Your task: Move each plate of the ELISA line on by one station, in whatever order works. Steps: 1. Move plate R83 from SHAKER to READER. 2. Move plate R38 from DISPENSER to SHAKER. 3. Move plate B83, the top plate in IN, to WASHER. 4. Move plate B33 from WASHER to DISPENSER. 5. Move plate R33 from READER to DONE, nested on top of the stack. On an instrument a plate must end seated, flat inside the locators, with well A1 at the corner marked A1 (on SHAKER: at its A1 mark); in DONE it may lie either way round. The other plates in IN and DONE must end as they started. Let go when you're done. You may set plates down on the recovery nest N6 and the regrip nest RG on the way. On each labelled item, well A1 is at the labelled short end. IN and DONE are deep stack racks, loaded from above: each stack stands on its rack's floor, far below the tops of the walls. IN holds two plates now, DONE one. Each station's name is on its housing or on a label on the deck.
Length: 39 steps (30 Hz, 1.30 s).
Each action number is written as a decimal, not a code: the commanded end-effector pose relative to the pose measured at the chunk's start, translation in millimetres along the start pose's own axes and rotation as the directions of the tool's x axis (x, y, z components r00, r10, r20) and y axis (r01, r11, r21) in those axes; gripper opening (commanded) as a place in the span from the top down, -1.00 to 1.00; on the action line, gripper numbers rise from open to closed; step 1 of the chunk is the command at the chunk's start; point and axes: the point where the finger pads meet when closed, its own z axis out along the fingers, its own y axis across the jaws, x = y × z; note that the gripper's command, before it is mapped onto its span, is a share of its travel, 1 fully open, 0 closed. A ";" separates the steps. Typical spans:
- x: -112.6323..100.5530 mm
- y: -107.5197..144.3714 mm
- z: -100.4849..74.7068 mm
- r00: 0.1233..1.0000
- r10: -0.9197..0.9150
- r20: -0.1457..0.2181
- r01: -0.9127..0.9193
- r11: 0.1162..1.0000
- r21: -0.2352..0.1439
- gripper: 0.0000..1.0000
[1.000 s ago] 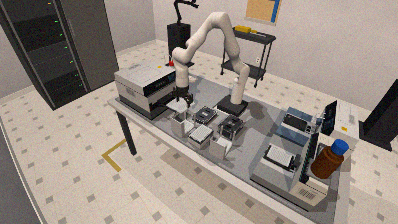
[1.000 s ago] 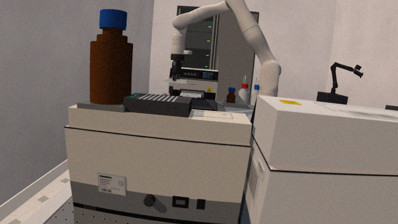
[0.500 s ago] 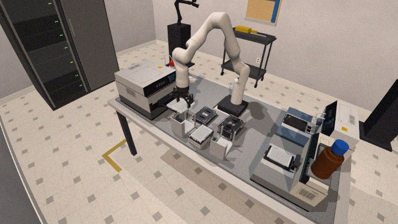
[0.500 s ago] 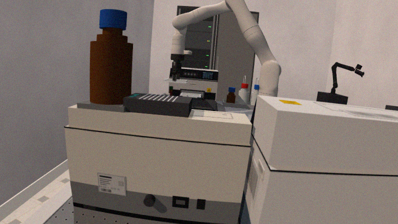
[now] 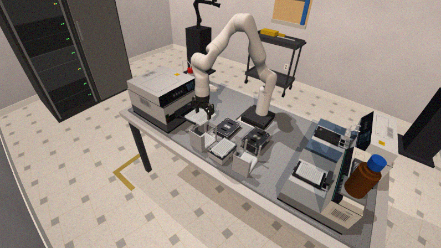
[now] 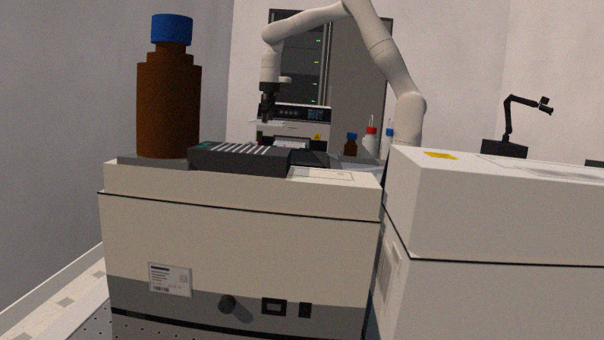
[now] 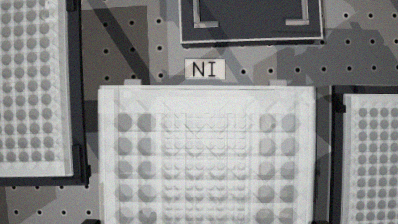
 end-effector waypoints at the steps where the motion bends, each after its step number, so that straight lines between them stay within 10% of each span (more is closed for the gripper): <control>1: 3.0 1.1 -4.0 1.000 -0.021 0.004 0.021 1.000 -0.002 -0.88; 39: 107.4 35.3 -3.2 0.976 -0.219 0.011 0.219 0.976 -0.003 -0.88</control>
